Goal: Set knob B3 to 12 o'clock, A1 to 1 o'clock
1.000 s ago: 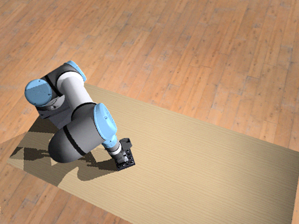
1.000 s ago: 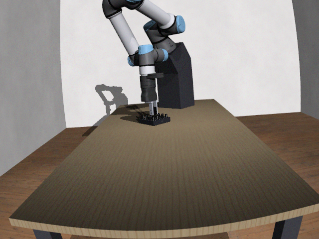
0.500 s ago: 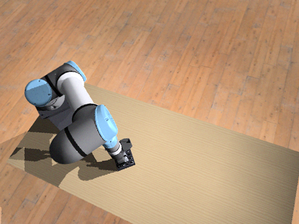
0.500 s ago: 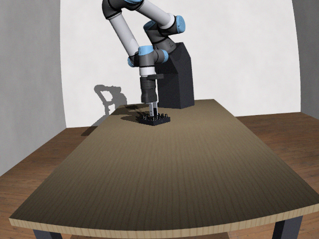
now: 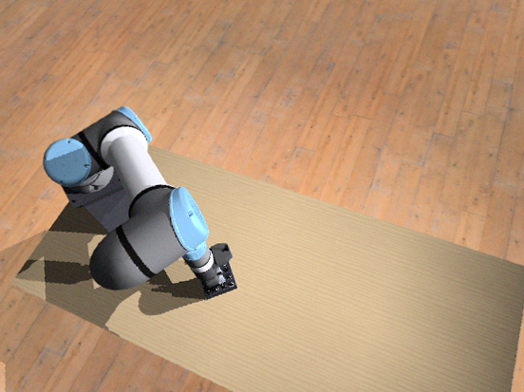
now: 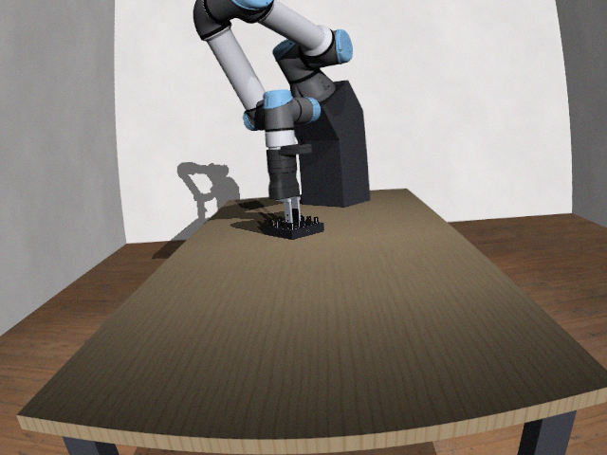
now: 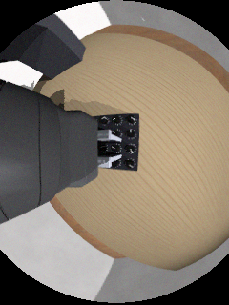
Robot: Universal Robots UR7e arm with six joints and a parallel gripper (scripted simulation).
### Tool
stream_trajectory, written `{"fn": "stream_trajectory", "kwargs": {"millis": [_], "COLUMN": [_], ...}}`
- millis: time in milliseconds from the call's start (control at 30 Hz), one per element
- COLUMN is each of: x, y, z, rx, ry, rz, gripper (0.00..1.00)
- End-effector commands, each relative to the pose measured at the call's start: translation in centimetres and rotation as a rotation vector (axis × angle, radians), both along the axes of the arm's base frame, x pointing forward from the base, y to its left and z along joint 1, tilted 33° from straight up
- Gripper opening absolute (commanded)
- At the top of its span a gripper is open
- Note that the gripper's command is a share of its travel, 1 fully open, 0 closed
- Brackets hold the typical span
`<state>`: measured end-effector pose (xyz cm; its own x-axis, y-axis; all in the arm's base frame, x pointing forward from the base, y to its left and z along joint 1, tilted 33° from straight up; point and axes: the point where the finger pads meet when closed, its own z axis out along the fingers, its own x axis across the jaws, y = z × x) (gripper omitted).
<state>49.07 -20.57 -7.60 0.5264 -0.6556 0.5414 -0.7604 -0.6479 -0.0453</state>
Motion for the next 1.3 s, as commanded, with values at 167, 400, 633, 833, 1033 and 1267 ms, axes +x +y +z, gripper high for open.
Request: {"fn": "stream_trajectory", "kwargs": {"millis": [167, 400, 633, 833, 1033, 1267], "x": [0.04, 0.04, 0.04, 0.04, 0.04, 0.04], "y": [-0.02, -0.02, -0.02, -0.02, -0.02, -0.02], "z": [0.01, 0.01, 0.01, 0.01, 0.01, 0.01], "rx": [-0.001, -0.001, -0.001, -0.001, -0.001, -0.001], "ry": [-0.001, -0.001, -0.001, -0.001, -0.001, -0.001], "rz": [0.000, 0.000, 0.000, 0.000, 0.000, 0.000], "gripper": [0.46, 0.46, 0.46, 0.46, 0.46, 0.30]}}
